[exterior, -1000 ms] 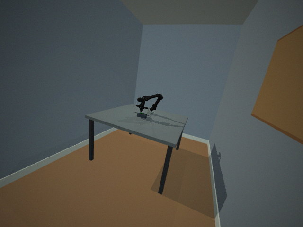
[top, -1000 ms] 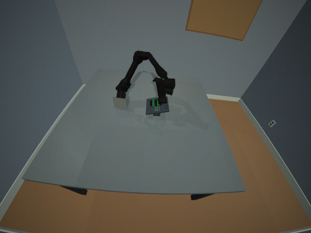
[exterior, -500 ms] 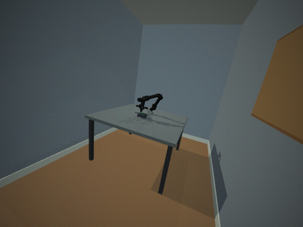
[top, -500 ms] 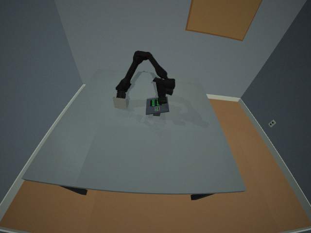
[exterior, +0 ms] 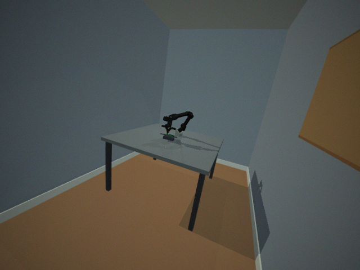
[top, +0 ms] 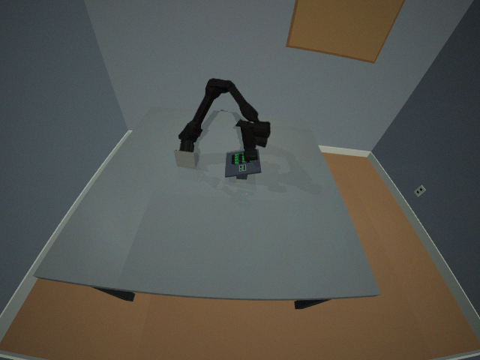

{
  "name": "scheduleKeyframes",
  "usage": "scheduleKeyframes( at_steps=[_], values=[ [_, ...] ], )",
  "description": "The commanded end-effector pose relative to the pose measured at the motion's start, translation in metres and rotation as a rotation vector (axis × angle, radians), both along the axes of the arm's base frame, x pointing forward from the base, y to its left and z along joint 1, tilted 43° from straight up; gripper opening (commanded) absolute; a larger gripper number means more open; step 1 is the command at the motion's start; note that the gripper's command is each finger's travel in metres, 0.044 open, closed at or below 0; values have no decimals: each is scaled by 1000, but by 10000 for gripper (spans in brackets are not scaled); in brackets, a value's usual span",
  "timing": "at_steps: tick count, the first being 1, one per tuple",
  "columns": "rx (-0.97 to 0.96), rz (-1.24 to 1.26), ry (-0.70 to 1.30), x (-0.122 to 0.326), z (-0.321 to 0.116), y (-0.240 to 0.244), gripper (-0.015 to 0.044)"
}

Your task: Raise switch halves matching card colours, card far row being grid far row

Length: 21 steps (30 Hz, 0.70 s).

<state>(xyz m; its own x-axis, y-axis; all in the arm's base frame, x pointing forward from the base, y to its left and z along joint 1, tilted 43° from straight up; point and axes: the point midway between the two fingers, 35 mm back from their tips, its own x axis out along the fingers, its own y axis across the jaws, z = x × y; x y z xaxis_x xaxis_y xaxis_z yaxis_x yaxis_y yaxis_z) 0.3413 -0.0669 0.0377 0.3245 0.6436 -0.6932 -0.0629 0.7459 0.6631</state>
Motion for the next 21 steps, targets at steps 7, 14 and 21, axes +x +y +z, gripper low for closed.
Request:
scheduleKeyframes(
  at_steps=[7,14,21],
  values=[
    [7,-3,6,-1,-2,2,0],
    [7,-3,6,0,-3,3,0],
    [7,-3,6,0,-3,3,0]
  ],
)
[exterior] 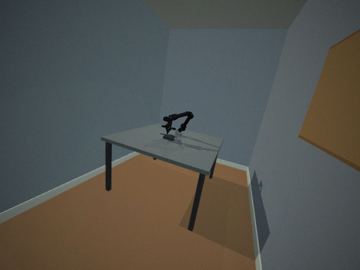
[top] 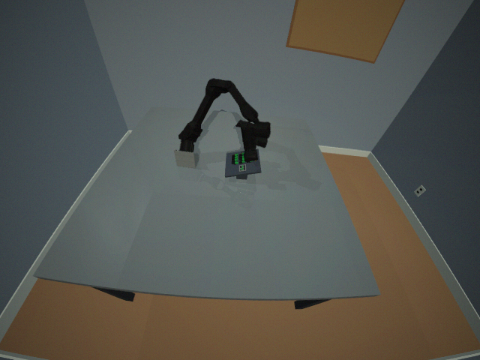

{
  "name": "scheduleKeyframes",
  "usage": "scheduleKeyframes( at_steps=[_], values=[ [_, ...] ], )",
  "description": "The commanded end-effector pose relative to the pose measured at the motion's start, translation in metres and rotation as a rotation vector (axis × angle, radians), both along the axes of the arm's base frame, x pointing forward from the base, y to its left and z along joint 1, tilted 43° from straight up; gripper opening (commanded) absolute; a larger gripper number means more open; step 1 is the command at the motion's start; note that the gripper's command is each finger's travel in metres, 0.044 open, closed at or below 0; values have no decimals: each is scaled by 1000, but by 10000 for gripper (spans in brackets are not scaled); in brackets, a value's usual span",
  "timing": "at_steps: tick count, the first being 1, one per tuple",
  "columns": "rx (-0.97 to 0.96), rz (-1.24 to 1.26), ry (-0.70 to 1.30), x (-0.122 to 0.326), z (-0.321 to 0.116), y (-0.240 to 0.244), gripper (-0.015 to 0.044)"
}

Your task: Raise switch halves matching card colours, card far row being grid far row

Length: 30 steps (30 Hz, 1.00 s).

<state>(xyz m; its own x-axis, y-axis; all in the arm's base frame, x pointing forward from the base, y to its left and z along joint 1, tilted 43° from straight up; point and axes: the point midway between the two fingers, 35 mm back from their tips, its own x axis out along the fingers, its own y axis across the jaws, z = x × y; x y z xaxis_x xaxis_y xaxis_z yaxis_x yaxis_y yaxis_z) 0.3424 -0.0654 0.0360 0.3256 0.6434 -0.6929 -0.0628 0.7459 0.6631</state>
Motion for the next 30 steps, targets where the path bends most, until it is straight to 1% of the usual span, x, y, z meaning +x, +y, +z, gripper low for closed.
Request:
scheduleKeyframes(
  at_steps=[1,21,23,26,30],
  values=[
    [7,-2,6,-1,-2,2,0],
    [7,-2,6,0,-3,4,0],
    [0,-4,-2,-4,7,-8,0],
    [6,-18,-9,-22,38,-37,0],
    [6,-19,-10,-24,41,-39,0]
  ],
)
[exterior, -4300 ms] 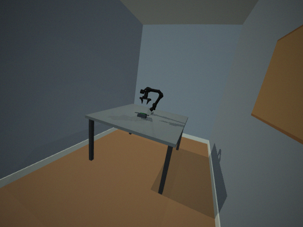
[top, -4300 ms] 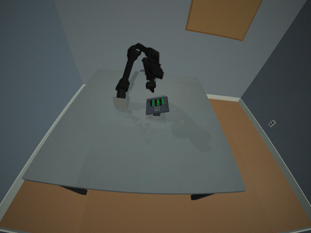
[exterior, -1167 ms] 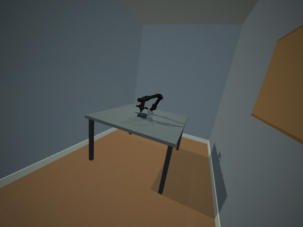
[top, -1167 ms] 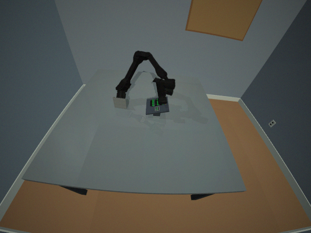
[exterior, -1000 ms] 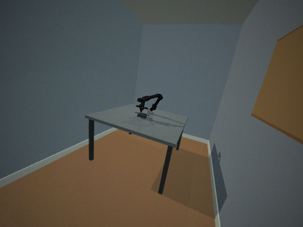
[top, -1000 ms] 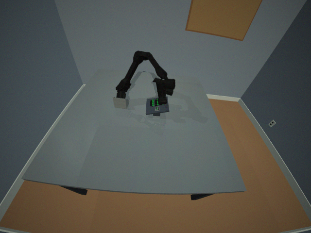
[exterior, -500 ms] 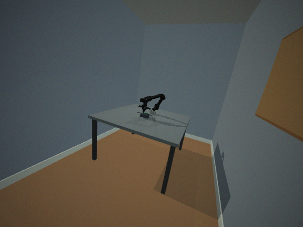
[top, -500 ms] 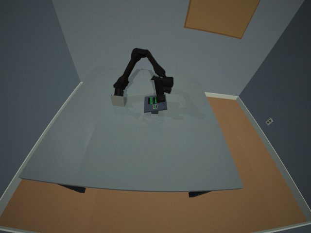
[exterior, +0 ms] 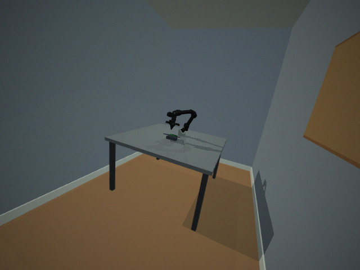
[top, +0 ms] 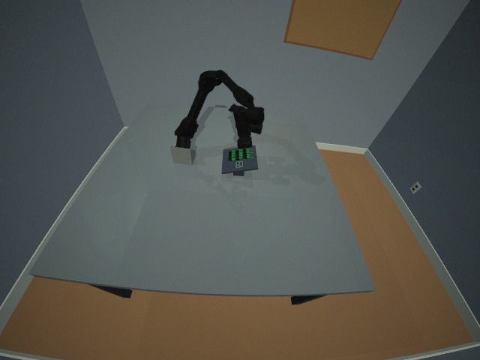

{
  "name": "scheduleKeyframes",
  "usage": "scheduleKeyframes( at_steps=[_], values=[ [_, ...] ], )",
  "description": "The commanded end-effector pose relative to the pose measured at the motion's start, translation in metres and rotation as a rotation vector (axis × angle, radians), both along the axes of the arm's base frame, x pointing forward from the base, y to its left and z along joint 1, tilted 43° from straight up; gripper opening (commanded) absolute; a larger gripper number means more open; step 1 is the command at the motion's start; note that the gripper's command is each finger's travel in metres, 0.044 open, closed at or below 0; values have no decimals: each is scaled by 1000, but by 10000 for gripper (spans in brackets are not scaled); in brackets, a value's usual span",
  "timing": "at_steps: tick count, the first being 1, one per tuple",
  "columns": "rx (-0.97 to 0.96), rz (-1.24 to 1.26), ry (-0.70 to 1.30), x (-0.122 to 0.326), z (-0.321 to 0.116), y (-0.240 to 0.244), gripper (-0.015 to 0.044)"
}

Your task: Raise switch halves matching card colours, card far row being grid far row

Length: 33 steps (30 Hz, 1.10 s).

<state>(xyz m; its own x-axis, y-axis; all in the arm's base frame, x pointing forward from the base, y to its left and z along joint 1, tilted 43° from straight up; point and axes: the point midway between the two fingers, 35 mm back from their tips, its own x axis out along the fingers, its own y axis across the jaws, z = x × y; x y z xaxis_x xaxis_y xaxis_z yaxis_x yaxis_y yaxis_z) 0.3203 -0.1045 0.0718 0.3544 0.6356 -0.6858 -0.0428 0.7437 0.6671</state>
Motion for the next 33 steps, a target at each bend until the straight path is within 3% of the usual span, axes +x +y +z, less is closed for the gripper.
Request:
scheduleKeyframes(
  at_steps=[1,9,33],
  values=[
    [0,16,-1,-3,5,1,0],
    [3,16,3,-59,14,41,0],
    [6,-2,-18,-43,-20,74,0]
  ],
)
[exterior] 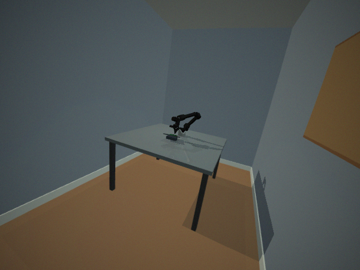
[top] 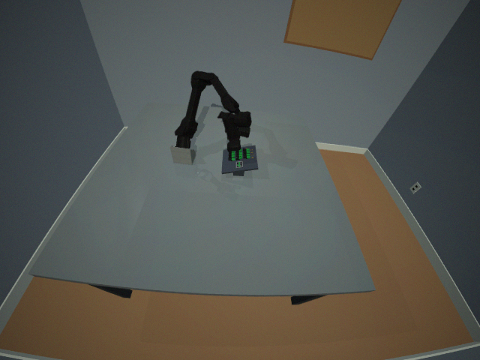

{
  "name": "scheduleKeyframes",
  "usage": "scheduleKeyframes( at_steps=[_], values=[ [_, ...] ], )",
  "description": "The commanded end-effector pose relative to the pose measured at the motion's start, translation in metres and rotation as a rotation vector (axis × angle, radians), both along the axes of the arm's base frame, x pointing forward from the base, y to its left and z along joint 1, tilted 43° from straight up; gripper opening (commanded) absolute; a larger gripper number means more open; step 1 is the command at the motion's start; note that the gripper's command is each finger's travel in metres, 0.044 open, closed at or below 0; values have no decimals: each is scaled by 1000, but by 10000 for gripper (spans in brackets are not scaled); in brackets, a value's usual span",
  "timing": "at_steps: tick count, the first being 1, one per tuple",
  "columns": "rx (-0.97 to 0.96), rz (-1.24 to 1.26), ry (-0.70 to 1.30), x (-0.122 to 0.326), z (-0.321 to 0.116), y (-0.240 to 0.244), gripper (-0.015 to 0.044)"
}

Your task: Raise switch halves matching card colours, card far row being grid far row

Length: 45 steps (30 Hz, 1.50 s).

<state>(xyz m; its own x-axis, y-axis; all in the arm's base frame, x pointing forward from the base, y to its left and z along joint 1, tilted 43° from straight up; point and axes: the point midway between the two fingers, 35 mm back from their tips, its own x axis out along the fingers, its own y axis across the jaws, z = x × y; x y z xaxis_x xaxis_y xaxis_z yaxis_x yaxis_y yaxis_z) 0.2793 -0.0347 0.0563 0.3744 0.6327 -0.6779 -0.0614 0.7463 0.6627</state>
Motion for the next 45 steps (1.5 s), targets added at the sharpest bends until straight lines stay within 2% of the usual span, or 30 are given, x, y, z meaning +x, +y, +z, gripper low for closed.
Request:
scheduleKeyframes(
  at_steps=[1,45],
  values=[
    [10,-1,11,-1,-5,5,0],
    [10,-1,10,2,-11,11,0]
  ],
)
